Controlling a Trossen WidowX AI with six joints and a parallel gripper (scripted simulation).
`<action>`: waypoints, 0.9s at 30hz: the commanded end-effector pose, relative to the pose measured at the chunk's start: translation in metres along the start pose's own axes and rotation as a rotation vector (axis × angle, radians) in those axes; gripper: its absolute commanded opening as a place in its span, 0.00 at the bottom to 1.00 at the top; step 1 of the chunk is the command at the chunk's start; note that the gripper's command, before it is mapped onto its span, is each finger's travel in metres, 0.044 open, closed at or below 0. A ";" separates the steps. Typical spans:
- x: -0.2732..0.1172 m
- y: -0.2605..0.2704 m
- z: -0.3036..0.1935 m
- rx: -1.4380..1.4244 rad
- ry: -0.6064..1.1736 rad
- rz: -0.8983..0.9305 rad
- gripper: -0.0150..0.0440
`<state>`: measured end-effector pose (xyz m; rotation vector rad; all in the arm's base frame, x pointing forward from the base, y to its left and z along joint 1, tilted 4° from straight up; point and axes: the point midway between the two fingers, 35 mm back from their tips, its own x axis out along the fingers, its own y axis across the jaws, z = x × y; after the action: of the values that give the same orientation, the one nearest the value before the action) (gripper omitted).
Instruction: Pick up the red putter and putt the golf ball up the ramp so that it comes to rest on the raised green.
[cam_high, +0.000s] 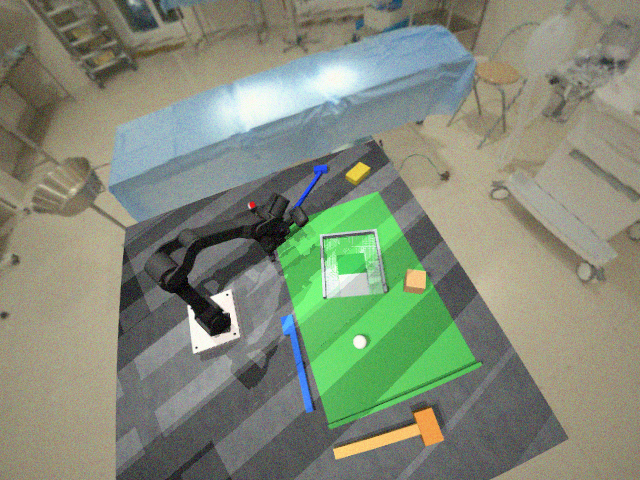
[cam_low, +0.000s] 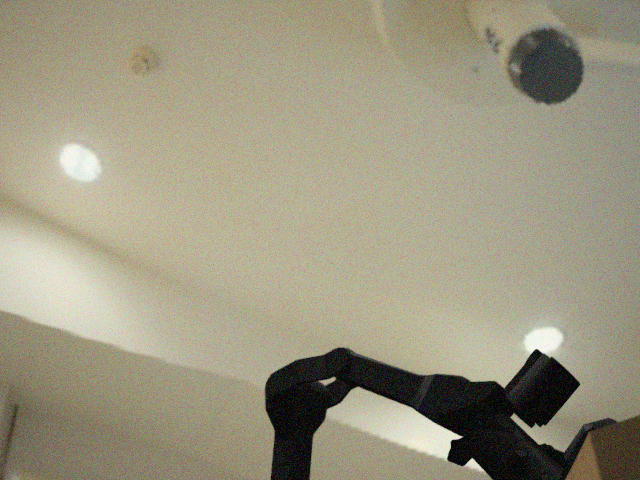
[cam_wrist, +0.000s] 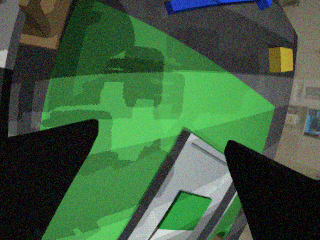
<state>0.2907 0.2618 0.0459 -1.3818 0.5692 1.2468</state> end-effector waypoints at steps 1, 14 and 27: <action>-0.036 0.072 0.000 0.108 -0.006 0.327 1.00; -0.048 0.089 0.001 0.144 0.003 0.422 1.00; -0.019 0.102 -0.007 0.144 0.003 0.422 1.00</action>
<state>0.1974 0.2240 0.0291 -1.1865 0.9659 1.5014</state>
